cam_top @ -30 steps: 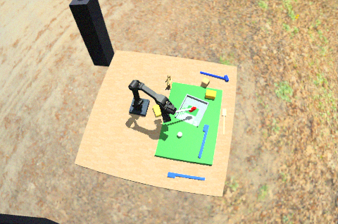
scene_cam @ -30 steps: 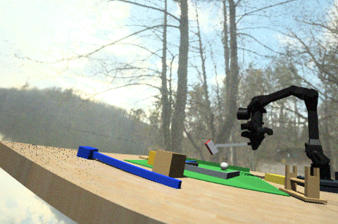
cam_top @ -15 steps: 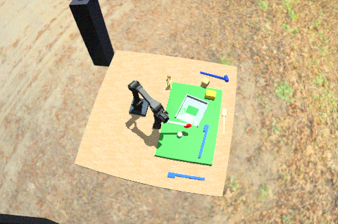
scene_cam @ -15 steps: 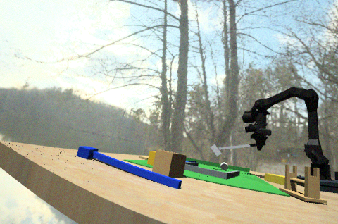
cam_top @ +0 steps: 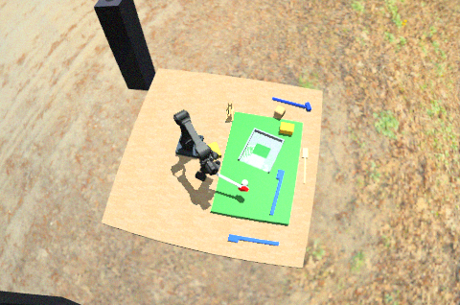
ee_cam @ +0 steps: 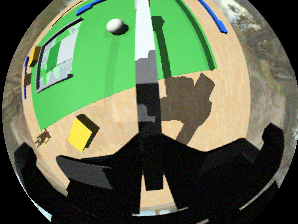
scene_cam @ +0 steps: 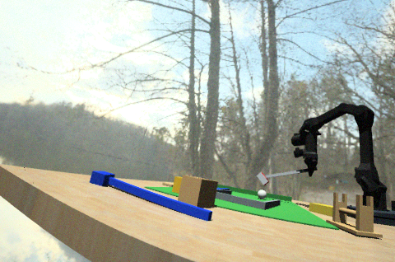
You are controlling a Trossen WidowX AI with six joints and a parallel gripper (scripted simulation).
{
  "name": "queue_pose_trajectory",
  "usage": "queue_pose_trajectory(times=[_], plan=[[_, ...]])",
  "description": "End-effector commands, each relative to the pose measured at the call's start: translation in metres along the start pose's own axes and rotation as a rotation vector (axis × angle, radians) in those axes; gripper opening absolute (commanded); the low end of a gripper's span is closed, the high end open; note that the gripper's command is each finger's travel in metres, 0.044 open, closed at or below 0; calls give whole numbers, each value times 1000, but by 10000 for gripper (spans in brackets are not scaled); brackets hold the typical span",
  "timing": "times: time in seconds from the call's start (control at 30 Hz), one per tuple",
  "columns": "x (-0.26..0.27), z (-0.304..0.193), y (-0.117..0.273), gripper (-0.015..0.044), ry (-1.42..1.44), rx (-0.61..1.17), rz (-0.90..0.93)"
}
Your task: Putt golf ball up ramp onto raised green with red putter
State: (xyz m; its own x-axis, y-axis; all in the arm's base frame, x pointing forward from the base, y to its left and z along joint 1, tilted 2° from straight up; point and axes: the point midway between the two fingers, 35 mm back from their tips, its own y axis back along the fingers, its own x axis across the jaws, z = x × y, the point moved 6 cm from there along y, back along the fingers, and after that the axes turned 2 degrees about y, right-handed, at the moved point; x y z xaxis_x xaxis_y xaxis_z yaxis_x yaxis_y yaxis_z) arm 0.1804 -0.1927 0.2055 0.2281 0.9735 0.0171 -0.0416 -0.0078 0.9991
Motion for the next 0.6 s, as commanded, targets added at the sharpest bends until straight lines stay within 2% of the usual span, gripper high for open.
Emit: queue_pose_trajectory(times=[0.0,0.3,0.57], plan=[[-1,0,-1,0,-11,-7,-5],[-1,0,-34,0,-11,-7,-5],[-1,0,-43,0,-11,-7,-5]])
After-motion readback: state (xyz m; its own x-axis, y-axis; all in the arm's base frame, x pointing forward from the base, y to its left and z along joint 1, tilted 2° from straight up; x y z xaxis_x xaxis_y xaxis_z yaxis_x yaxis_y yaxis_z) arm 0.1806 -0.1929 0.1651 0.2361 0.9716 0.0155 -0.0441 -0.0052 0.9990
